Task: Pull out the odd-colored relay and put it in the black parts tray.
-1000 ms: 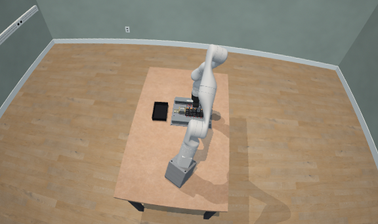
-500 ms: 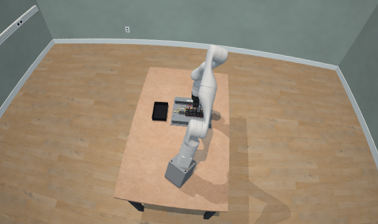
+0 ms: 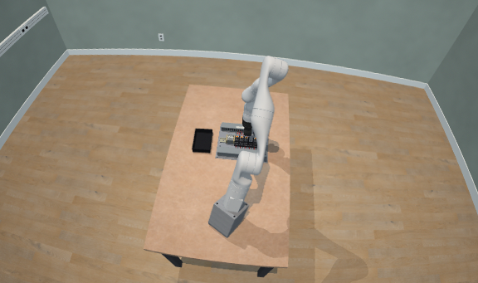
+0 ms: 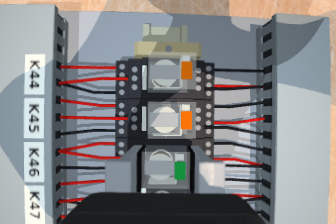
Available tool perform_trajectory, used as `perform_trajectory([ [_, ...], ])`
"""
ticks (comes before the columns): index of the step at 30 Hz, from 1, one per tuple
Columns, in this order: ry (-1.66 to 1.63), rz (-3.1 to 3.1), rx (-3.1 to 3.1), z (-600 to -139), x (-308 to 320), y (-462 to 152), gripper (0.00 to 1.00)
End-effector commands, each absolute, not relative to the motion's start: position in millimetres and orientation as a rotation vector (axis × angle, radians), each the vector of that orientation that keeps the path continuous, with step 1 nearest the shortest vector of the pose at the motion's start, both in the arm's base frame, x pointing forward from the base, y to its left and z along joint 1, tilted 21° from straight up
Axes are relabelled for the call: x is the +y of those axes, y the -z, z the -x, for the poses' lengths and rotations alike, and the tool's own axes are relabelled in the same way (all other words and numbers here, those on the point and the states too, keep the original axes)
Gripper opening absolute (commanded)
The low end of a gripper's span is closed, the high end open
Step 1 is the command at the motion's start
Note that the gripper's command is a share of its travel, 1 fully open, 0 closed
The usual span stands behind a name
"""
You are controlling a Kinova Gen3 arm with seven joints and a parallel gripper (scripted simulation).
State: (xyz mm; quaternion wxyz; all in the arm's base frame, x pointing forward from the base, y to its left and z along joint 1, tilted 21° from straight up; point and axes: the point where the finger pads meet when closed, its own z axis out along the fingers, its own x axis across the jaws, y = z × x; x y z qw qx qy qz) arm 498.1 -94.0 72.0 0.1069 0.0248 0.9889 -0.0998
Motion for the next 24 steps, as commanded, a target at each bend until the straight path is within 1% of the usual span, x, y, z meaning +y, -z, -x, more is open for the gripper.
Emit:
perform_trajectory([
  [1, 0.299, -0.072, 2.9, -499.2, -94.9, -75.4, 0.0],
  [24, 0.299, -0.068, 2.873, -498.6, -94.9, -75.4, 0.0],
])
